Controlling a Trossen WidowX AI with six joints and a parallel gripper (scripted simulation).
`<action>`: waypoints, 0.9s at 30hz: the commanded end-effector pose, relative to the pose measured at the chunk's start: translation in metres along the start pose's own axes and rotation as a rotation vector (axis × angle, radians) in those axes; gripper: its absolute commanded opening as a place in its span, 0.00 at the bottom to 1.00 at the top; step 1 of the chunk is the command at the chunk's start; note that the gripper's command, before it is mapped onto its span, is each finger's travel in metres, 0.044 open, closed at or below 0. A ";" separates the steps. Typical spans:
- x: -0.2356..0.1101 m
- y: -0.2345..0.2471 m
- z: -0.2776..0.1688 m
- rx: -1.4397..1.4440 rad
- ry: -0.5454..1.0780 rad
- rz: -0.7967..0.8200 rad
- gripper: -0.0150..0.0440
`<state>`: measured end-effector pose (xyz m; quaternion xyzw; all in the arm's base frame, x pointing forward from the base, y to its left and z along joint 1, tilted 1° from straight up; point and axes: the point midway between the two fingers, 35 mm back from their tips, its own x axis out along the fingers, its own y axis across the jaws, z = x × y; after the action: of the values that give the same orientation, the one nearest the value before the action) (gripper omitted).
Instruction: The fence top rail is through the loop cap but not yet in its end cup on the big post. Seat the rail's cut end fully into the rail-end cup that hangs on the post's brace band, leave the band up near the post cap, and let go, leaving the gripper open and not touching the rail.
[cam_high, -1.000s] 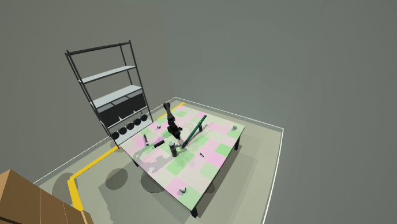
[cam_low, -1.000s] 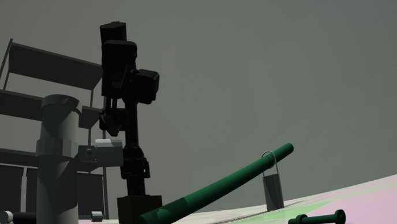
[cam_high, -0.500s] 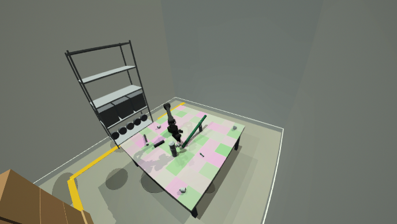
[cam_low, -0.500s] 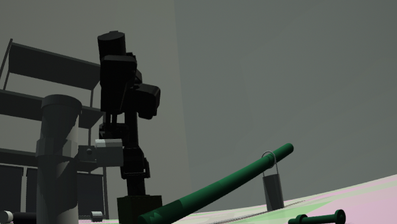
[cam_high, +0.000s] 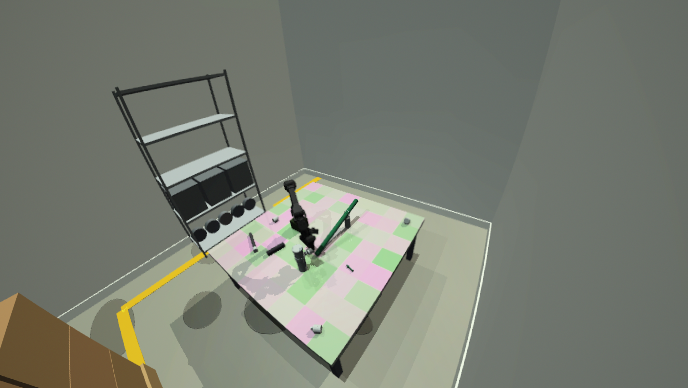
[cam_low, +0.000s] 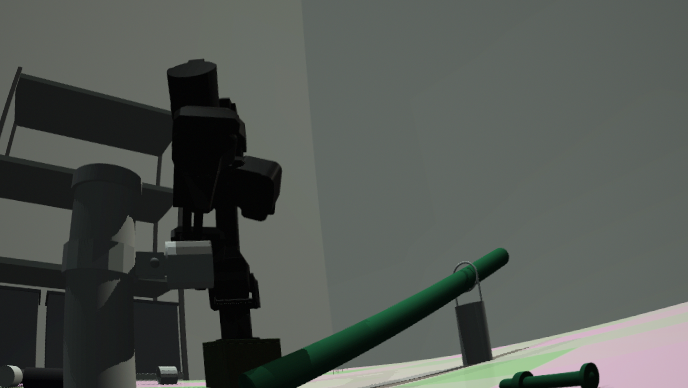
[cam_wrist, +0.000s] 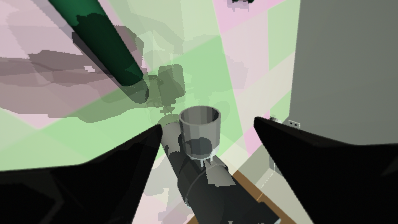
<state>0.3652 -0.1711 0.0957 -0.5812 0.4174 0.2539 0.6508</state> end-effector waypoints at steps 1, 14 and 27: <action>0.011 0.005 0.000 0.006 -0.003 0.017 1.00; 0.032 0.006 0.001 0.006 -0.003 0.016 1.00; 0.041 0.007 0.001 0.006 -0.003 0.016 1.00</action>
<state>0.3823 -0.1750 0.0634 -0.5800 0.4166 0.2558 0.6516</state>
